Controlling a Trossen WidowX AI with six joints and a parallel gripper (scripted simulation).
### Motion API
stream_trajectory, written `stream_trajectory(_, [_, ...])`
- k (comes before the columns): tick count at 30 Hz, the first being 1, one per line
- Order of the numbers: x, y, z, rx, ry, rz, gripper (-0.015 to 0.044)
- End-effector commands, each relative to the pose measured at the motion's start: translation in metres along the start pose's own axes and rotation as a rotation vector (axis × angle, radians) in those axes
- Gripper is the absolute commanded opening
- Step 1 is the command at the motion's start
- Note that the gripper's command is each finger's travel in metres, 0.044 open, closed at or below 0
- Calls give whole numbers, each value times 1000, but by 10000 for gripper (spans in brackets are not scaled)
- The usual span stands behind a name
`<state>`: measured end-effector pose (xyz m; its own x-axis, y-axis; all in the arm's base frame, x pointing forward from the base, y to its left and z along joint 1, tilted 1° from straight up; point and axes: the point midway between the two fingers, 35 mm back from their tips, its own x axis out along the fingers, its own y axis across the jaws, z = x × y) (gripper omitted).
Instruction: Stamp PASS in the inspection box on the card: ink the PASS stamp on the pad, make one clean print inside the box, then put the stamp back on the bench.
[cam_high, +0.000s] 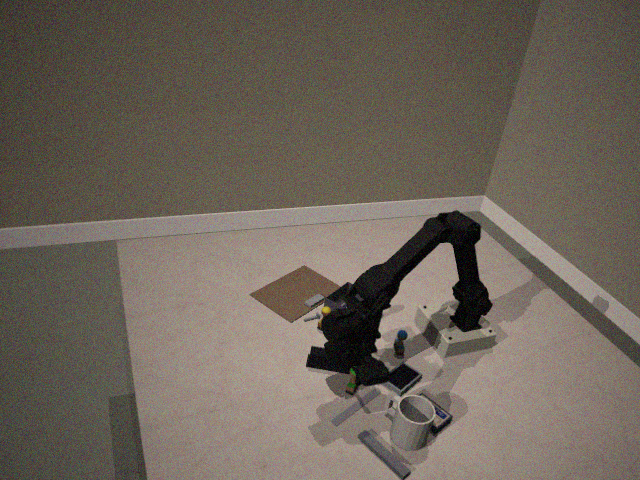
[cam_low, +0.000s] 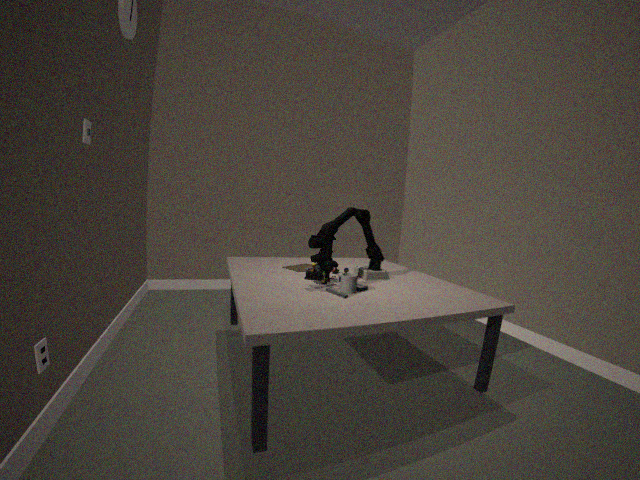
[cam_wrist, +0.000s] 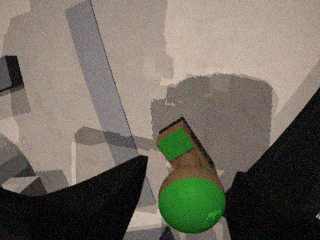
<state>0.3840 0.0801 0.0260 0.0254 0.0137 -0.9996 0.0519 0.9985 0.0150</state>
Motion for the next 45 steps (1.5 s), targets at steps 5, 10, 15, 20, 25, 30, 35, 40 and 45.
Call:
stream_trajectory(5, [13, 0, -2, -2, 7, 2, 220])
stream_trajectory(10, [10, 0, -2, 0, 4, -1, 207])
stream_trajectory(15, [10, 0, -2, 0, 4, -1, 173])
stream_trajectory(20, [10, 0, -2, 0, 4, -1, 140])
stream_trajectory(25, [10, 0, -2, 0, 4, -1, 107])
stream_trajectory(30, [10, 0, -2, 0, 4, -1, 54])
stream_trajectory(35, [8, 0, -1, 0, 4, -1, 0])
stream_trajectory(40, [6, 0, -1, 0, 4, -2, 0])
stream_trajectory(45, [3, 0, -1, 0, 4, -2, 0])
